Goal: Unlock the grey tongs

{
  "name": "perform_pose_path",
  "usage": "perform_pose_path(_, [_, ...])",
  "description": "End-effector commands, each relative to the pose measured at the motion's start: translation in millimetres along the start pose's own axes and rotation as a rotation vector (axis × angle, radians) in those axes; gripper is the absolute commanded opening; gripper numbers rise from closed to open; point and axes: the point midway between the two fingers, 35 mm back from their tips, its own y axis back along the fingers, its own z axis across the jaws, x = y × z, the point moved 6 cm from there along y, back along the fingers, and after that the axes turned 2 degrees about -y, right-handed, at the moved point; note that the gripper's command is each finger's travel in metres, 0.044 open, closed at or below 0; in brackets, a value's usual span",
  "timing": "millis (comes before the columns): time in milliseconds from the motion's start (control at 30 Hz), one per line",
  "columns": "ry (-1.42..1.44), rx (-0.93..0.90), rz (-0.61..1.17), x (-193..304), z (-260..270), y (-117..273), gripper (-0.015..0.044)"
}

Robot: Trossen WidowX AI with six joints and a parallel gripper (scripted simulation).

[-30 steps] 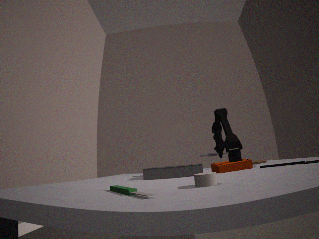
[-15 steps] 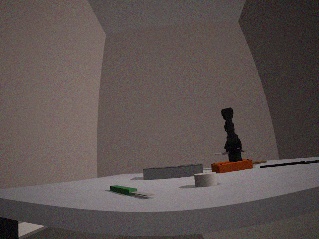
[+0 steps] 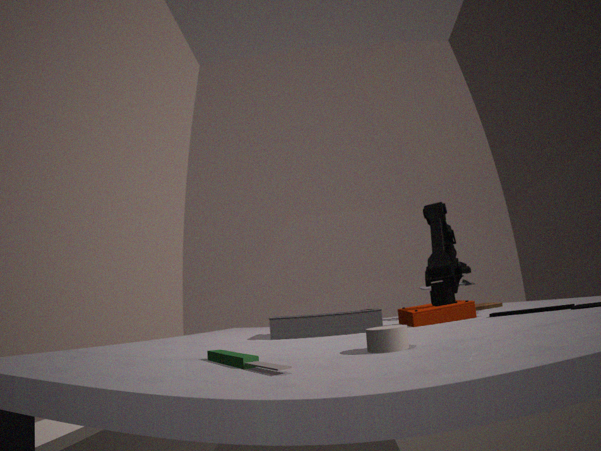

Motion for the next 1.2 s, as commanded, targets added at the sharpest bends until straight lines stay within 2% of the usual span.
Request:
perform_pose_path(0, [0.014,-0.001,-0.011,0,1,2,-0.015])
perform_pose_path(133, [0.038,0.006,-0.084,3,4,5,-0.015])
perform_pose_path(633, [0.129,0.02,-0.565,28,15,32,-0.015])
perform_pose_path(1167, [0.077,-0.022,-1.042,68,8,71,-0.015])
